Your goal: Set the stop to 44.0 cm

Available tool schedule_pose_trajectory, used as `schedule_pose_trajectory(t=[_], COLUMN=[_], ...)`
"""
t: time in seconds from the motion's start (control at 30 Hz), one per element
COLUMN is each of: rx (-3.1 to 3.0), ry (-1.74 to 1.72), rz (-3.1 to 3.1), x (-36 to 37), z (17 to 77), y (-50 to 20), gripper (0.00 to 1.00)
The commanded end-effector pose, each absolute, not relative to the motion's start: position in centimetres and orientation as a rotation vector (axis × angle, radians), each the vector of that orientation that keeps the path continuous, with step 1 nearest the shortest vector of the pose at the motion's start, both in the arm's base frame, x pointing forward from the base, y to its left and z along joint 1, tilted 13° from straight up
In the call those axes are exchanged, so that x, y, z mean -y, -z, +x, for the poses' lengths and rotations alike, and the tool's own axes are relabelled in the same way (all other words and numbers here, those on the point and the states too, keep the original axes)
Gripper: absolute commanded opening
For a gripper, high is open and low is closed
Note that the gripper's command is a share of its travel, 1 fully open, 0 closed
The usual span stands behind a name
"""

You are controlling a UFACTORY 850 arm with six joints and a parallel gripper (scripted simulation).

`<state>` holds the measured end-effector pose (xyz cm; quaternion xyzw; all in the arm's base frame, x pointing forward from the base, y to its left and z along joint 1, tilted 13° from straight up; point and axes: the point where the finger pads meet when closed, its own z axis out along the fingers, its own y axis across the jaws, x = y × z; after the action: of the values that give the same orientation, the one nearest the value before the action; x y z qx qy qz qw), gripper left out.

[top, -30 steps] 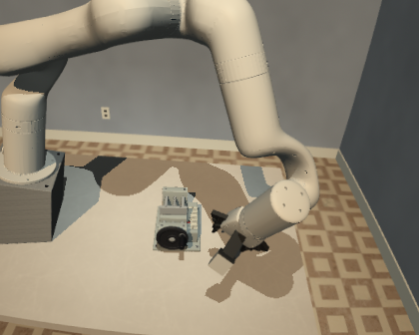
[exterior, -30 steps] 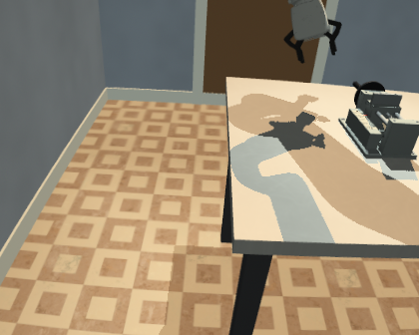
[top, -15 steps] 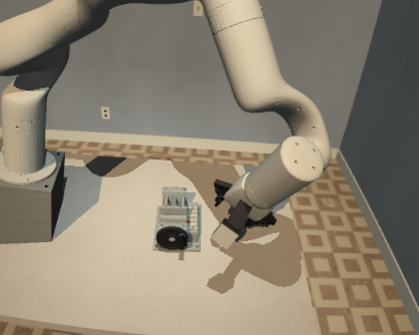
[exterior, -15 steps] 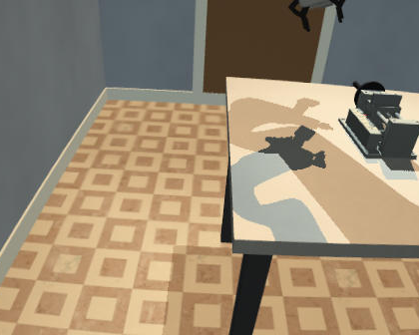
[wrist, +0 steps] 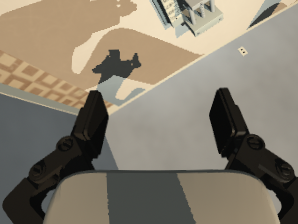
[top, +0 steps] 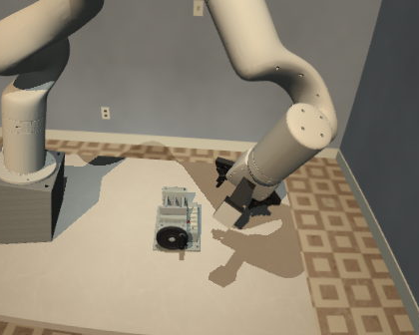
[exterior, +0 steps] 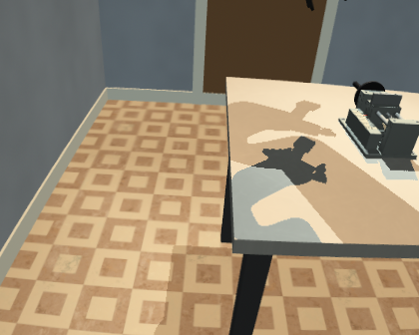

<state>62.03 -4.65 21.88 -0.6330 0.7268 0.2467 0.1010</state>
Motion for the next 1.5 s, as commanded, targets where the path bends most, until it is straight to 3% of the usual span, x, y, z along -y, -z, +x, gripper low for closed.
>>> schedule_pose_trajectory(t=[0.0,0.7,1.47], rx=[-2.098,-1.839,-1.783], ry=[-0.663,-0.058,0.171], rz=[-1.891,-2.154,-2.331], x=[3.9,2.2,4.0], z=[62.0,56.3,51.3], y=[-21.0,-12.3,-9.8], gripper=[1.00,1.00,1.00])
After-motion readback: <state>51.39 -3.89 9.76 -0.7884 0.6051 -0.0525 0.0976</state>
